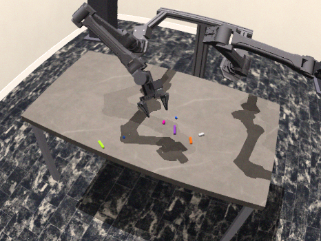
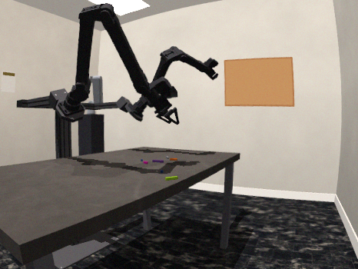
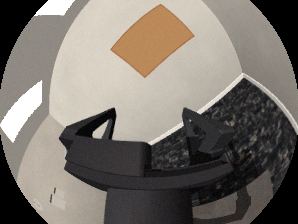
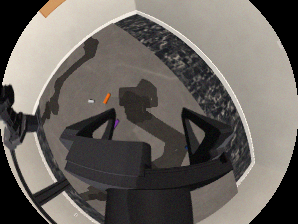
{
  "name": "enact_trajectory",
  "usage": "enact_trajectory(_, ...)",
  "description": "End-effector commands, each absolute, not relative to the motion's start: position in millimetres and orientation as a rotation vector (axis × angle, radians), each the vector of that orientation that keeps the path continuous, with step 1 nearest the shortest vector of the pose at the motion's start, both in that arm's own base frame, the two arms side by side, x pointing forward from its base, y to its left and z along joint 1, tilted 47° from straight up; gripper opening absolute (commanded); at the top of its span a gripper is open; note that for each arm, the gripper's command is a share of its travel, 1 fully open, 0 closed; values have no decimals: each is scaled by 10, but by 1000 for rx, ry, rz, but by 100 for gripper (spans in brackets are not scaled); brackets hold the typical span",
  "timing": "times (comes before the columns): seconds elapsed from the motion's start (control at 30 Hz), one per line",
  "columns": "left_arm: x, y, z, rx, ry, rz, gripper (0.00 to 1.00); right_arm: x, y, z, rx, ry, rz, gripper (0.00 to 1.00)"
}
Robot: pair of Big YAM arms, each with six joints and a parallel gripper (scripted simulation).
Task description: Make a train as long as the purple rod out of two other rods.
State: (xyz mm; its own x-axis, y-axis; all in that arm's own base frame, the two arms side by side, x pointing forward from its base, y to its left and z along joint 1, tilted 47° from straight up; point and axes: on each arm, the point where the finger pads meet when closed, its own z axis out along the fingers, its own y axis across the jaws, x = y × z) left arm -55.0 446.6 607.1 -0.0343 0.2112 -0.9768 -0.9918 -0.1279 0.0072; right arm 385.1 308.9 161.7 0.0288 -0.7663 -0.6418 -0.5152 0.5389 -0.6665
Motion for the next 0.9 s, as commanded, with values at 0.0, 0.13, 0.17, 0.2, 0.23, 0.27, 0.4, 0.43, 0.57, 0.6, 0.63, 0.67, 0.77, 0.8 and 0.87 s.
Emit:
enact_trajectory(0.0, -577, 4388, 6137, -1115, 977, 1419, 100, 3870, 3251, 1476, -1042, 1726, -195, 100)
enact_trajectory(0.13, -577, 4388, 6137, -1115, 977, 1419, 100, 3749, 3222, 846, -1026, 1898, -240, 100)
enact_trajectory(0.17, -577, 4388, 6137, -1115, 977, 1419, 100, 3672, 3182, 557, -1015, 1973, -275, 100)
enact_trajectory(0.2, -577, 4388, 6137, -1115, 977, 1419, 100, 3669, 3182, 551, -1015, 1974, -276, 100)
enact_trajectory(0.23, -577, 4388, 6137, -1115, 977, 1419, 100, 3669, 3182, 551, -1015, 1974, -276, 100)
enact_trajectory(0.27, -577, 4388, 6137, -1115, 977, 1419, 100, 3669, 3182, 551, -1015, 1974, -276, 100)
enact_trajectory(0.4, -577, 4388, 6137, -1115, 977, 1419, 100, 3491, 3057, 31, -988, 2100, -367, 100)
enact_trajectory(0.43, -577, 4388, 6137, -1115, 977, 1419, 100, 3401, 2982, -187, -973, 2147, -419, 100)
enact_trajectory(0.57, -577, 4388, 6137, -1115, 977, 1419, 100, 3235, 2825, -533, -945, 2212, -520, 100)
enact_trajectory(0.6, -577, 4388, 6137, -1115, 977, 1419, 100, 3235, 2825, -533, -945, 2212, -520, 100)
enact_trajectory(0.63, -577, 4388, 6137, -1115, 977, 1419, 100, 3165, 2752, -664, -934, 2233, -565, 100)
enact_trajectory(0.67, -577, 4388, 6137, -1115, 977, 1419, 100, 3106, 2687, -768, -924, 2246, -605, 100)
enact_trajectory(0.77, -577, 4388, 6137, -1115, 977, 1419, 100, 3019, 2589, -910, -909, 2261, -665, 100)
enact_trajectory(0.8, -577, 4388, 6137, -1115, 977, 1419, 100, 3019, 2589, -910, -909, 2261, -665, 100)
enact_trajectory(0.87, -577, 4388, 6137, -1115, 977, 1419, 100, 3081, 2447, -952, -866, 2285, -700, 100)
